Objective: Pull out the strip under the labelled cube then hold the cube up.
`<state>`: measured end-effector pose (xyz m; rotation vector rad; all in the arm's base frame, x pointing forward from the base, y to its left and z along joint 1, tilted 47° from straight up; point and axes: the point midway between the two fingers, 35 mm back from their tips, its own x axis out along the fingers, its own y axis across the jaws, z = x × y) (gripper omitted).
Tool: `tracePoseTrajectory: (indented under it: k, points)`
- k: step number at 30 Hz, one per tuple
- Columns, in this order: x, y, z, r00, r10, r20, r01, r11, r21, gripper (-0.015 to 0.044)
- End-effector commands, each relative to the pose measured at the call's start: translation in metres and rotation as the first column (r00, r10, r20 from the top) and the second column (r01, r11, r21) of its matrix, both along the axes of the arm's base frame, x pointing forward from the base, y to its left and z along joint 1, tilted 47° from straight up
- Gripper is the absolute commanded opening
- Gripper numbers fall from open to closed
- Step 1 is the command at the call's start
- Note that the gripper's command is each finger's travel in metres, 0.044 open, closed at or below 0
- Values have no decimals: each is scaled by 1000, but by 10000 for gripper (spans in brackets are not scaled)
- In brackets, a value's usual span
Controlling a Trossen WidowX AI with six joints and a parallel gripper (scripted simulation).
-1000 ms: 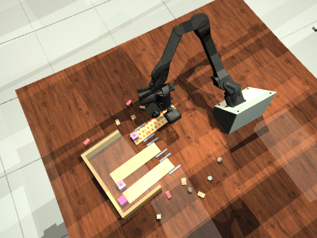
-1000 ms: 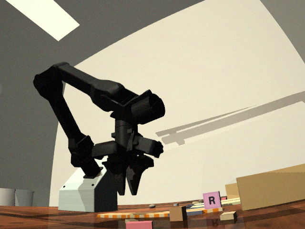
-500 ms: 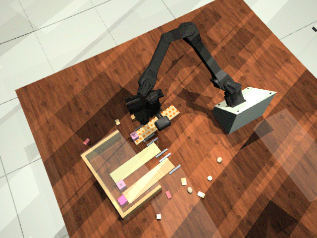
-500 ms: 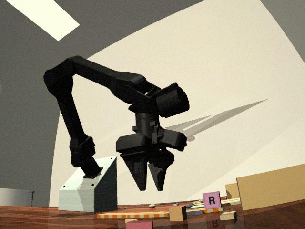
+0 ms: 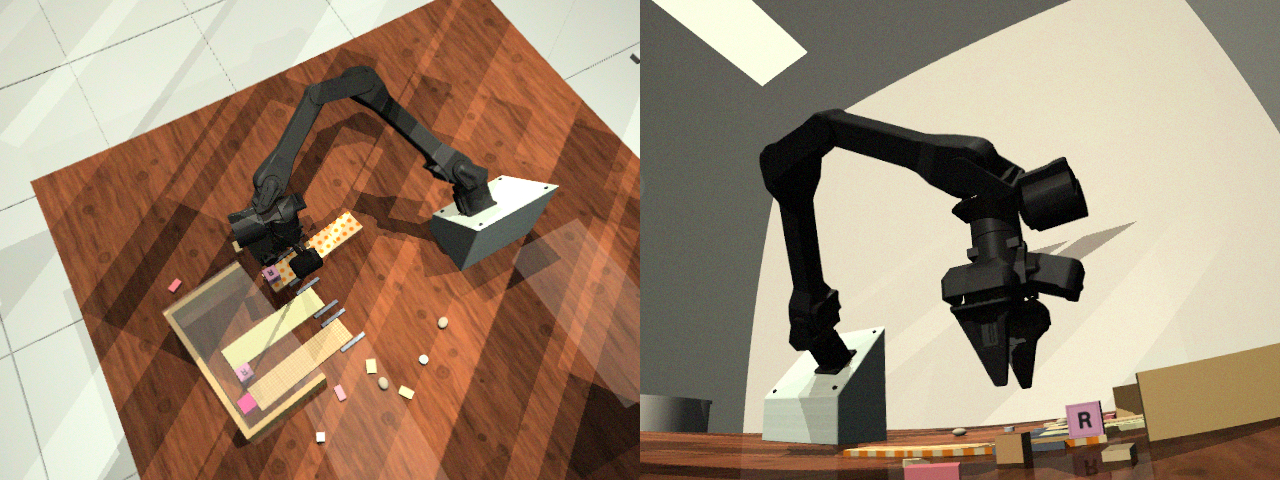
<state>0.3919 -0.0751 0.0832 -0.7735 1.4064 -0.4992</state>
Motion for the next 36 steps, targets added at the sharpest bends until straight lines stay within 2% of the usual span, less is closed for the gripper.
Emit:
tracePoseTrajectory:
  k: [1, 14, 21, 22, 36]
  points:
    - [14, 5, 0, 1000, -3, 4, 3, 1000, -3, 440]
    - [59, 20, 1, 1000, -3, 6, 3, 1000, -2, 440]
    - [60, 14, -5, 1000, -3, 6, 3, 1000, -2, 256]
    - [61, 13, -6, 1000, -3, 6, 3, 1000, -2, 250]
    - [64, -4, -22, 1000, -3, 6, 3, 1000, -3, 250]
